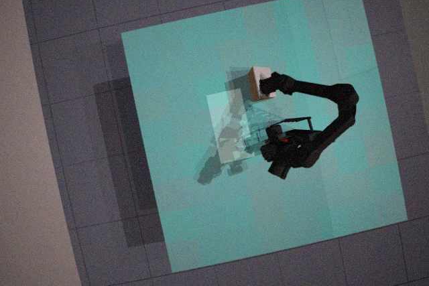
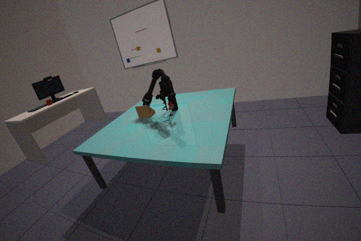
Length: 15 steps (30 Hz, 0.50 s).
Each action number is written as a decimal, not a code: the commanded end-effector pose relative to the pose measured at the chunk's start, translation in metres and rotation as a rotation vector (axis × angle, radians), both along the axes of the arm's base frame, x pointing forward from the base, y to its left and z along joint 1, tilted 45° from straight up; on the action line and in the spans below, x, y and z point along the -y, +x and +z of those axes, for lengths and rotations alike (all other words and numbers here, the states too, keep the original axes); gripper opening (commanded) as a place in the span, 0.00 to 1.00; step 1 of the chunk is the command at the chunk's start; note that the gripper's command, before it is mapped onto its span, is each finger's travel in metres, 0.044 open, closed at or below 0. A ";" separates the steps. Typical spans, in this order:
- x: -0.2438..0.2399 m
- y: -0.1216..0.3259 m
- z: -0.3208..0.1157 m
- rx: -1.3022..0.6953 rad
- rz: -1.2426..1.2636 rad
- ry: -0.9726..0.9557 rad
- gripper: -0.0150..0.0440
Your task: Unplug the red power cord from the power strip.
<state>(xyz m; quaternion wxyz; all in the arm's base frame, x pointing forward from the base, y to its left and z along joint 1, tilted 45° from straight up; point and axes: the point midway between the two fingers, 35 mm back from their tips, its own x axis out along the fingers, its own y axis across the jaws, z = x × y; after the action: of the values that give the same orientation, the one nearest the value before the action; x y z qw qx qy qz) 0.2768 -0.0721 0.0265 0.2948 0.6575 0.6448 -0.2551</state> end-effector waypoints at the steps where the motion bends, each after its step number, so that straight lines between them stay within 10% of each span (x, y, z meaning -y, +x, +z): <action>1: -0.001 0.001 0.004 0.002 -0.007 0.001 0.53; 15: -0.017 0.000 0.020 0.002 -0.007 0.001 0.53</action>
<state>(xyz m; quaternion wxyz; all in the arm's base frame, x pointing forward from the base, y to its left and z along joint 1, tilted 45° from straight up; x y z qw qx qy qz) 0.2788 -0.0603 0.0430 0.2991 0.6593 0.6412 -0.2545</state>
